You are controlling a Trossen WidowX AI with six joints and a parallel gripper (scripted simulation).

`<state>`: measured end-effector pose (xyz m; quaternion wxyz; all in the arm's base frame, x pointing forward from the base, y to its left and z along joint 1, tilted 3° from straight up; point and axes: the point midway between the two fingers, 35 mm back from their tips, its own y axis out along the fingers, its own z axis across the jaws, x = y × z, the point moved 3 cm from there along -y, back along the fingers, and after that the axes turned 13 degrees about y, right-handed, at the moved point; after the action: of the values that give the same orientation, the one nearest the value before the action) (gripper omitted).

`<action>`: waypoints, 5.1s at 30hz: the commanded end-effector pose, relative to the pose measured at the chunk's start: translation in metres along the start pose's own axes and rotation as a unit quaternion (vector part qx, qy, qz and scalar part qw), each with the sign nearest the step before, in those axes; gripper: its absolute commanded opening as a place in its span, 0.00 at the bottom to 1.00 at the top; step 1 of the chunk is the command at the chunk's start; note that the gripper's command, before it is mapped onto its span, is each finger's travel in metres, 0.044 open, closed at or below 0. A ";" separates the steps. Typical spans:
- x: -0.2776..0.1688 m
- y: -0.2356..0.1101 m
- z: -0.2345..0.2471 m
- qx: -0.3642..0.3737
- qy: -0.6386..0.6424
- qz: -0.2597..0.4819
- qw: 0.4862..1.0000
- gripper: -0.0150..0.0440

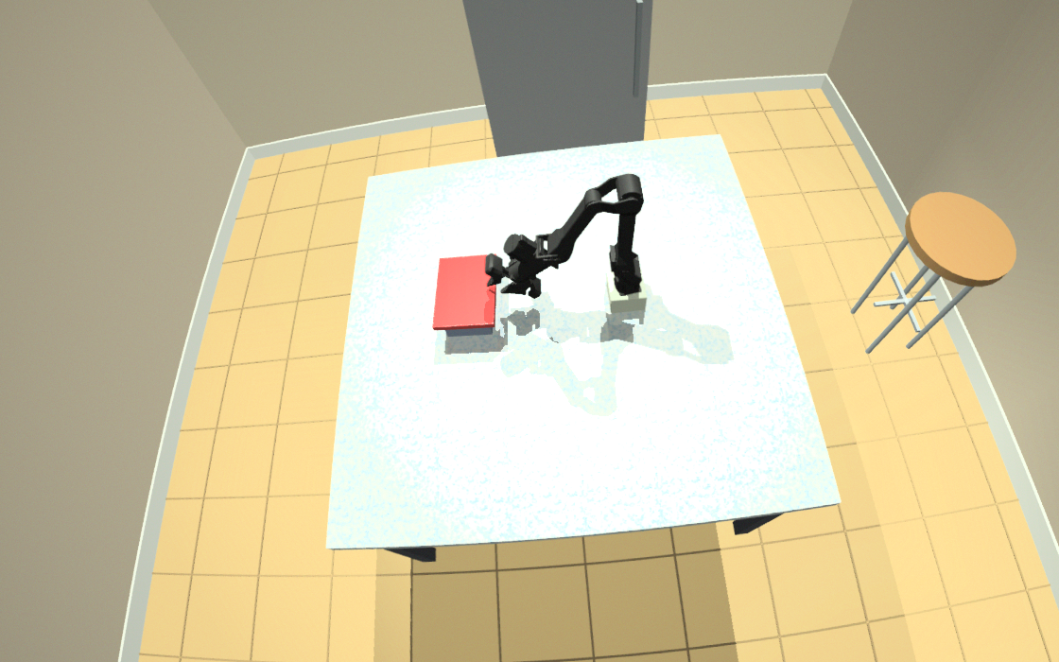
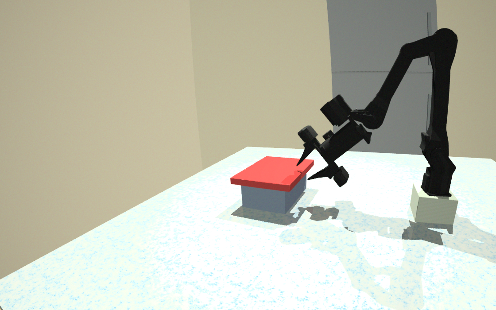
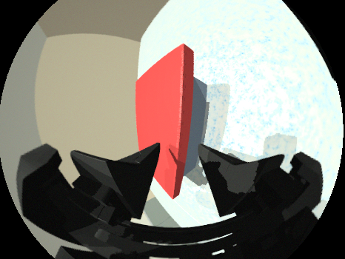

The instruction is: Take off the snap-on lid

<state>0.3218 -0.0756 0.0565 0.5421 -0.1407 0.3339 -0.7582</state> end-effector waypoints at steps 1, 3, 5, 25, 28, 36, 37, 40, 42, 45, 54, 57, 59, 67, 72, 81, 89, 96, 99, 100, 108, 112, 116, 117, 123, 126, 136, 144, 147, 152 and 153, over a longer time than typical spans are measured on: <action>0.000 0.007 0.001 0.002 0.000 0.002 1.000 0.65; 0.000 0.009 0.000 0.002 0.000 0.002 1.000 0.65; 0.000 0.009 0.000 0.003 0.000 0.002 1.000 0.61; 0.000 0.009 0.000 0.003 0.000 0.002 1.000 0.25; 0.000 0.009 0.002 0.004 0.000 0.001 1.000 0.25; -0.001 0.007 0.003 0.004 0.000 0.001 1.000 0.25; -0.001 0.007 0.003 0.004 0.000 0.001 1.000 0.25; -0.001 0.007 0.003 0.004 0.000 0.001 1.000 0.25; -0.001 0.006 0.004 0.004 0.000 0.001 1.000 0.25; -0.001 0.006 0.004 0.004 0.000 0.001 1.000 0.25; -0.001 0.005 0.005 0.004 0.000 0.001 1.000 0.25; -0.001 0.004 0.006 0.004 0.000 0.001 1.000 0.25; -0.001 0.004 0.006 0.004 0.000 0.001 1.000 0.25; -0.001 0.003 0.007 0.004 0.000 0.001 1.000 0.25; -0.002 0.002 0.008 0.004 0.000 0.001 1.000 0.25; -0.002 0.001 0.009 0.004 0.000 0.001 1.000 0.25; -0.002 0.000 0.010 0.004 0.000 0.001 1.000 0.25; -0.002 -0.001 0.011 0.004 0.000 0.001 1.000 0.25; -0.002 -0.002 0.012 0.004 0.000 0.001 1.000 0.25; -0.002 -0.002 0.012 0.004 0.000 0.001 1.000 0.25; -0.002 -0.002 0.012 0.004 0.000 0.001 1.000 0.25; -0.002 -0.002 0.012 0.004 0.000 0.001 1.000 0.25; -0.003 -0.001 0.013 0.004 0.000 0.001 1.000 0.25; -0.003 -0.001 0.013 0.004 0.000 0.001 1.000 0.25; -0.003 -0.001 0.013 0.004 0.000 0.001 1.000 0.25; -0.003 -0.001 0.013 0.004 0.000 0.001 1.000 0.25; -0.003 0.000 0.014 0.004 0.000 0.001 1.000 0.25; -0.003 0.000 0.014 0.004 0.000 0.001 1.000 0.25; -0.003 0.001 0.014 0.004 0.000 0.001 1.000 0.25; -0.003 0.001 0.014 0.004 0.000 0.001 1.000 0.25; -0.003 0.001 0.014 0.004 0.000 0.001 1.000 0.25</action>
<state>0.3314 -0.0780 0.0668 0.5431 -0.1382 0.3315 -0.7590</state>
